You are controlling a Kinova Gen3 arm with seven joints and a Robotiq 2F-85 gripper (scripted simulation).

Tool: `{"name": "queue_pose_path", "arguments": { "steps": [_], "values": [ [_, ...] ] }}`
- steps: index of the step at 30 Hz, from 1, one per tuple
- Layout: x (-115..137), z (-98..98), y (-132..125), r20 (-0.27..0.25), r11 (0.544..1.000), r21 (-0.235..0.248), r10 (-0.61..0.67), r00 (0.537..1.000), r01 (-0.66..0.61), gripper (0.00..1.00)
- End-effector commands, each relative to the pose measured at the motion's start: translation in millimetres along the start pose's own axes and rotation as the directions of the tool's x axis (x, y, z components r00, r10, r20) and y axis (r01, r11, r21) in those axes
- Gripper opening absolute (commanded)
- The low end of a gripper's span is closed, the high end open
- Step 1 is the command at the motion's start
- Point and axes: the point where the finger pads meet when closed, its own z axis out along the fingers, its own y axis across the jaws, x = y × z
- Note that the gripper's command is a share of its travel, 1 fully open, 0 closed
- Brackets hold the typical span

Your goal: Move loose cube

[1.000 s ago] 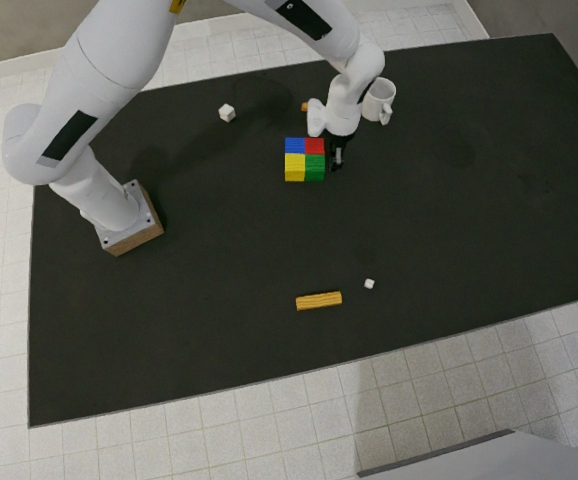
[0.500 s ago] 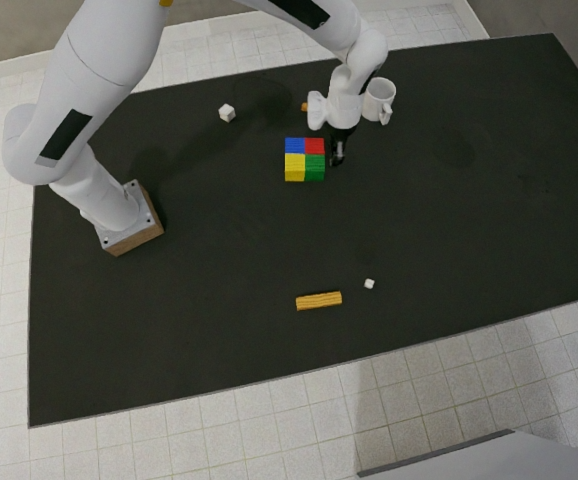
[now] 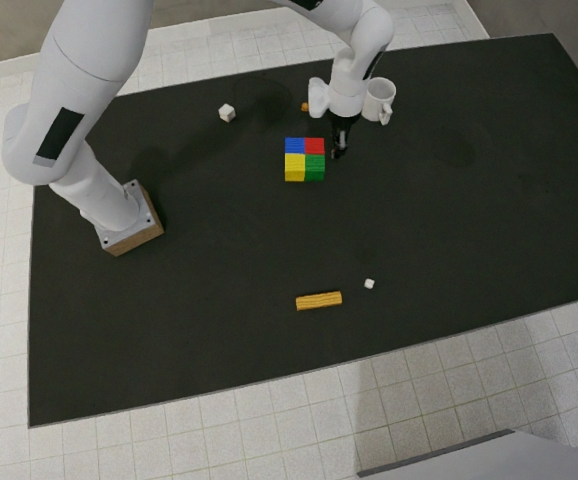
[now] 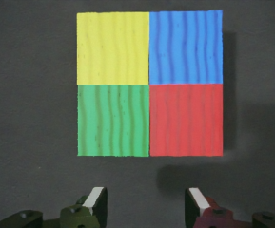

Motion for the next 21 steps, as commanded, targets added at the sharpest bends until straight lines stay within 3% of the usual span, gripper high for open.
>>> {"name": "queue_pose_path", "arguments": {
  "steps": [1,7,21],
  "values": [
    [-2,-14.3,1,0.006,1.0,-0.005,-0.001,1.0,0.001,0.54],
    [-2,-26.0,1,0.006,1.0,-0.005,-0.001,1.0,0.001,0.54],
    [-1,-33.1,0,0.001,1.0,-0.004,-0.002,1.0,0.002,0.54]
  ]
}}
